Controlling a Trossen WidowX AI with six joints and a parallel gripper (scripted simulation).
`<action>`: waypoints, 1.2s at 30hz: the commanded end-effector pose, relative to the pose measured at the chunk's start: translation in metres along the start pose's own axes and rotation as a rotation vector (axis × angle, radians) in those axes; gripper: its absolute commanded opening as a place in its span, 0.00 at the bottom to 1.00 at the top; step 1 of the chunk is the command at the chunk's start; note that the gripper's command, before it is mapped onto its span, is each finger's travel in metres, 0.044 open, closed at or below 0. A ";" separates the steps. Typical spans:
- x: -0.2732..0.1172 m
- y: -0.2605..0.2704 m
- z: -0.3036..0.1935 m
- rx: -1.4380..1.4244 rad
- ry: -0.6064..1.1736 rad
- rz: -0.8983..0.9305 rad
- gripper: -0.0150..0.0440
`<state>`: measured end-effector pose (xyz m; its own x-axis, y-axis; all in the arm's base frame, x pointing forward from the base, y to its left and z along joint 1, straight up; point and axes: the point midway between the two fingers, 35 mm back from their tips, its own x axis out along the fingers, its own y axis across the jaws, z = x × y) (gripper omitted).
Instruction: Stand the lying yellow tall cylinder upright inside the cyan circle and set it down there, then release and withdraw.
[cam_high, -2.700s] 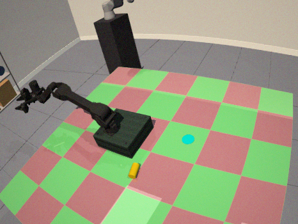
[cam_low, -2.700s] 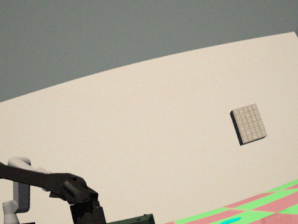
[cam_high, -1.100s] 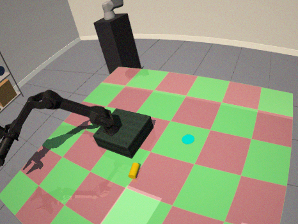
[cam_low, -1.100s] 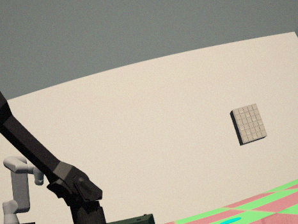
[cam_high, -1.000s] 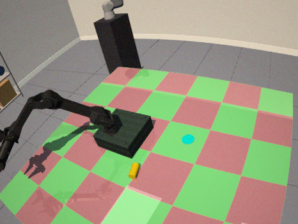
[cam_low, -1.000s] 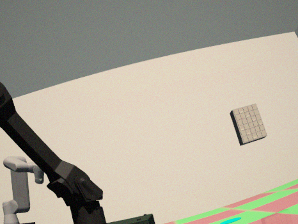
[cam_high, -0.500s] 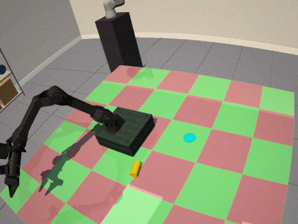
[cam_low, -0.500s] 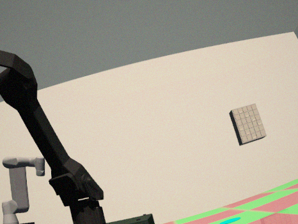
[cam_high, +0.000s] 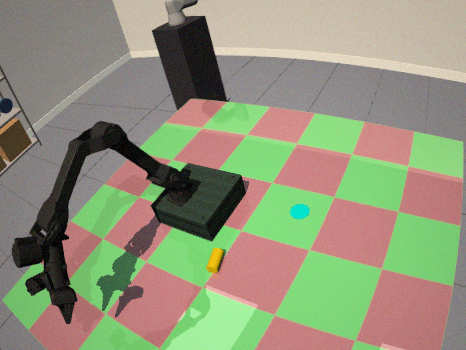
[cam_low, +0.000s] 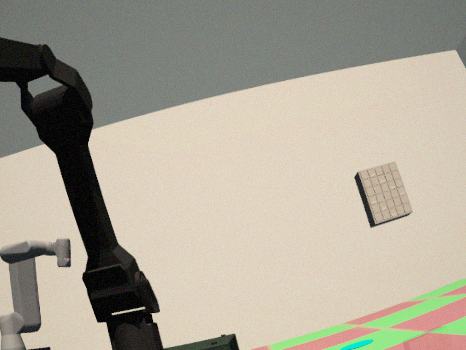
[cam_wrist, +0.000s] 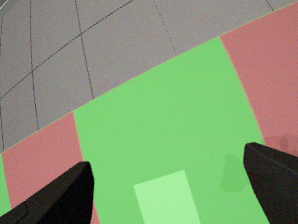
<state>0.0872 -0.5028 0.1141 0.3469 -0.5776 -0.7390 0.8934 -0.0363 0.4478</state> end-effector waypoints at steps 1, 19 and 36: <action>-0.004 0.028 -0.033 -0.020 0.072 -0.009 0.78; -0.040 0.106 -0.188 -0.177 0.379 -0.083 0.78; -0.110 0.112 -0.314 -0.407 0.593 -0.217 0.78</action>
<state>0.2431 -0.2122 0.0877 0.1862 -0.0687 -0.9801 0.9571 0.2381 0.1652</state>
